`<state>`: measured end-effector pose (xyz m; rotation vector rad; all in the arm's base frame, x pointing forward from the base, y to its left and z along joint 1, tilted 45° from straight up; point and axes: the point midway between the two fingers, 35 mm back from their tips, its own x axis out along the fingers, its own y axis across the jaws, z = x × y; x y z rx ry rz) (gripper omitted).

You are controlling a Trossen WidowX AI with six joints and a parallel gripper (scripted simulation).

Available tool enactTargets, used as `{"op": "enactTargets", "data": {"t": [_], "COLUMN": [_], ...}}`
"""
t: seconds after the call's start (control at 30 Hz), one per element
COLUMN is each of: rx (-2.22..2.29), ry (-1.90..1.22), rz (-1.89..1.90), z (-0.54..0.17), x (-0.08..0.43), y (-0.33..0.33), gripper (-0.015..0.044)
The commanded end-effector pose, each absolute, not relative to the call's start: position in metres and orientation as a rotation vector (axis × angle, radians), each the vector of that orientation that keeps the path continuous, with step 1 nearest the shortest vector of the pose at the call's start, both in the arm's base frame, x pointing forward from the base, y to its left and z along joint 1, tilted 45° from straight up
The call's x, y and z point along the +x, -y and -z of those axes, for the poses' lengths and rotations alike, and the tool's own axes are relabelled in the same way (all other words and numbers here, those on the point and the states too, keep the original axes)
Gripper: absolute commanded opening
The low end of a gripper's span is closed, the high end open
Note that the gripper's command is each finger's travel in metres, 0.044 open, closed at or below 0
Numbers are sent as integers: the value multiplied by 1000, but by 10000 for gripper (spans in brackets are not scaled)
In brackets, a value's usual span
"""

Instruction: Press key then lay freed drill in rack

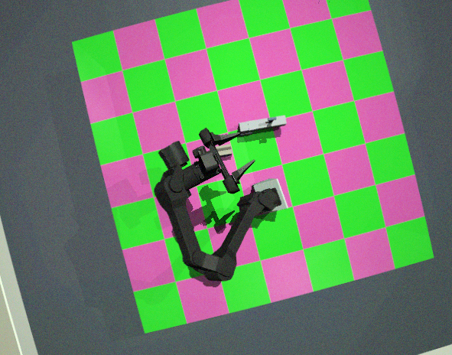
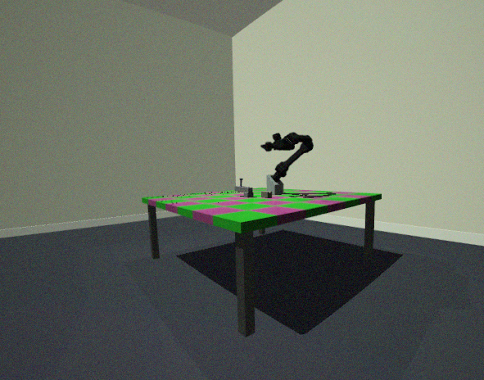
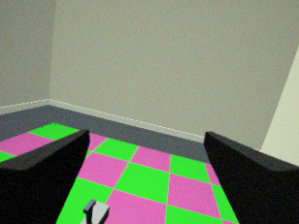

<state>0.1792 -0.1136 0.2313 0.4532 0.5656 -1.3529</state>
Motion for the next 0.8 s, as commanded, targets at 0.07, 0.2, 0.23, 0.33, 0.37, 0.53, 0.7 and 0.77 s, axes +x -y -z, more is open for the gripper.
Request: {"op": "enactTargets", "data": {"t": [0.07,0.2,0.23,0.33,0.37,0.53,0.7,0.77], "rx": [453,453,453,411,388,345,417,469], "ry": [-566,-566,-566,-739,-854,-1369,-1713,-1782], "rz": [1353,1353,1353,1324,1294,1032,607,416], "z": [-231,-231,-231,-214,-202,-142,-85,-64], "x": [179,179,179,188,194,219,238,245], "y": [114,114,114,113,112,110,108,108], "gripper": [321,216,190,111,85,0,0,0]}}
